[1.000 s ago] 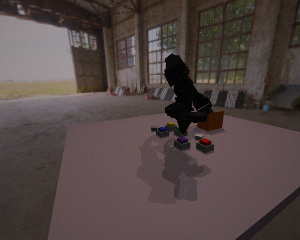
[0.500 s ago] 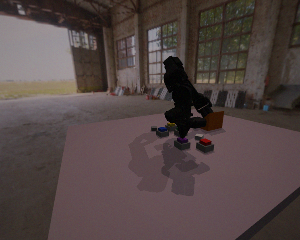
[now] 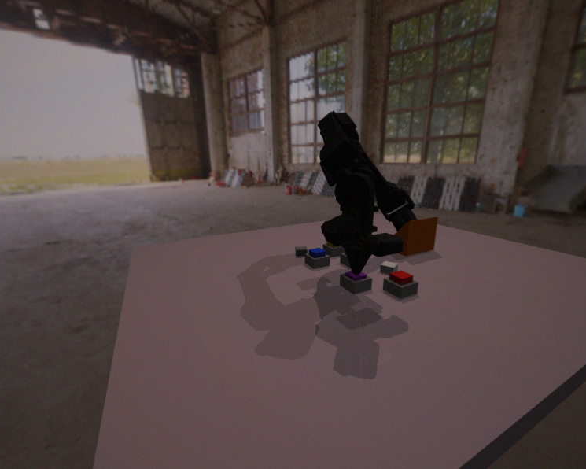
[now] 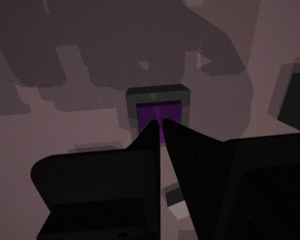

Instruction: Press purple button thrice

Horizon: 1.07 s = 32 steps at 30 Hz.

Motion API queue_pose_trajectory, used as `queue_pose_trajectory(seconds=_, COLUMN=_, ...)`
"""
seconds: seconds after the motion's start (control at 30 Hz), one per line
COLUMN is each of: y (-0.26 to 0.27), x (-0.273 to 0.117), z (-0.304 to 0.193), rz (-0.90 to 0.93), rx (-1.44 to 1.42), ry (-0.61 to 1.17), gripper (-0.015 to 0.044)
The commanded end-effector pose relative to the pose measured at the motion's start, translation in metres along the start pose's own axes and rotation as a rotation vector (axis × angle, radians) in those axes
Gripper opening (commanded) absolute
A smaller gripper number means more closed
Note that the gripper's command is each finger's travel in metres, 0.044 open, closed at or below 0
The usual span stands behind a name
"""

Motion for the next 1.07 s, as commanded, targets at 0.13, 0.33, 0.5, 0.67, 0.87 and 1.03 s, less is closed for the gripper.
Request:
queue_pose_trajectory(seconds=0.13, y=0.000, x=0.002, z=0.000, rz=-0.005, rx=-0.004, ry=0.001, gripper=0.0020)
queue_pose_trajectory(seconds=0.33, y=0.000, x=-0.030, z=0.000, rz=-0.003, rx=-0.004, ry=0.001, gripper=0.0020)
queue_pose_trajectory(seconds=0.5, y=0.003, x=-0.035, z=-0.001, rz=-0.003, rx=-0.005, ry=0.000, gripper=0.0046)
queue_pose_trajectory(seconds=0.67, y=0.069, x=-0.081, z=-0.031, rz=0.008, rx=-0.008, ry=-0.001, gripper=0.0178)
queue_pose_trajectory(seconds=0.87, y=0.090, x=-0.095, z=-0.047, rz=0.004, rx=-0.007, ry=0.001, gripper=0.0335)
queue_pose_trajectory(seconds=1.03, y=0.090, x=-0.095, z=-0.047, rz=0.004, rx=-0.007, ry=0.001, gripper=0.0400)
Point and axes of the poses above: the point midway between the two fingers, 35 mm back from their tips, its own x axis out along the fingers, its own y axis across the jaws, z = x × y, the point moved 7 cm from there along -x, back along the fingers, and after that the axes turned 12 degrees about -x, right-handed, at the moved point
